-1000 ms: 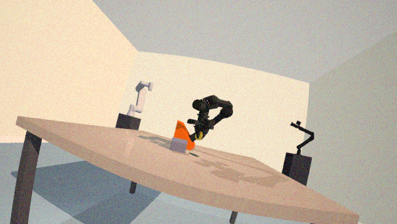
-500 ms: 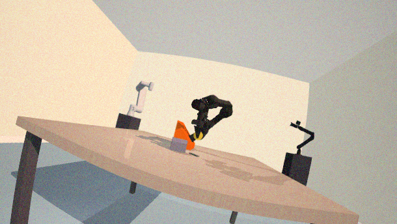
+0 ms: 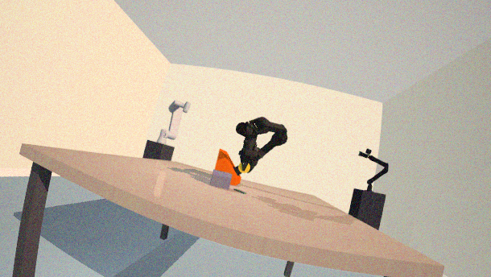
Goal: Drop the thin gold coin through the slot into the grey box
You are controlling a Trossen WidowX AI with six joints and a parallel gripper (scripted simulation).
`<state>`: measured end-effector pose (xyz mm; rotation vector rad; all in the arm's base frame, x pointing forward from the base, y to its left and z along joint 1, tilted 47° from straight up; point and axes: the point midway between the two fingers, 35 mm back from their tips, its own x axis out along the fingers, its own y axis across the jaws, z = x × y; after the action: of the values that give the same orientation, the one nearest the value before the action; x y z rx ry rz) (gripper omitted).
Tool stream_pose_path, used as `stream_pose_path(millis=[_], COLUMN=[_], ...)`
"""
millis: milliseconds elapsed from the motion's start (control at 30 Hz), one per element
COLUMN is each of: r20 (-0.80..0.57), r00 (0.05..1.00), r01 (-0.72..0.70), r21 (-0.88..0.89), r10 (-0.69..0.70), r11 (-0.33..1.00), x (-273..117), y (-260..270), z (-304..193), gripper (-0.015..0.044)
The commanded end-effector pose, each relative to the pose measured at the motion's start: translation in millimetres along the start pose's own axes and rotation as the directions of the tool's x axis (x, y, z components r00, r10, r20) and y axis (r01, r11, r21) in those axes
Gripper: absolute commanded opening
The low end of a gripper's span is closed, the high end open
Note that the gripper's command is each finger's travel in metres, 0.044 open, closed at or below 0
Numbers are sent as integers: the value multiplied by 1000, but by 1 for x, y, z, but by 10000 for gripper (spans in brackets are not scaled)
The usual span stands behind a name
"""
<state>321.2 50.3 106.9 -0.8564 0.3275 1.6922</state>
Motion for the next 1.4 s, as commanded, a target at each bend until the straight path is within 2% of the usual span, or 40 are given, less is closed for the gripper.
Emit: stream_pose_path(millis=[0,1167,1367], r20=[-5,-10,-5], r00=[1000,1000,1000], r01=[0,-1,-3], r21=[-18,-19,-15], r10=[0,1,3], r11=[1000,1000,1000], x=[-1,-2,-1], y=[1,29,29], z=[-3,-90,-90], gripper=[0,0,0])
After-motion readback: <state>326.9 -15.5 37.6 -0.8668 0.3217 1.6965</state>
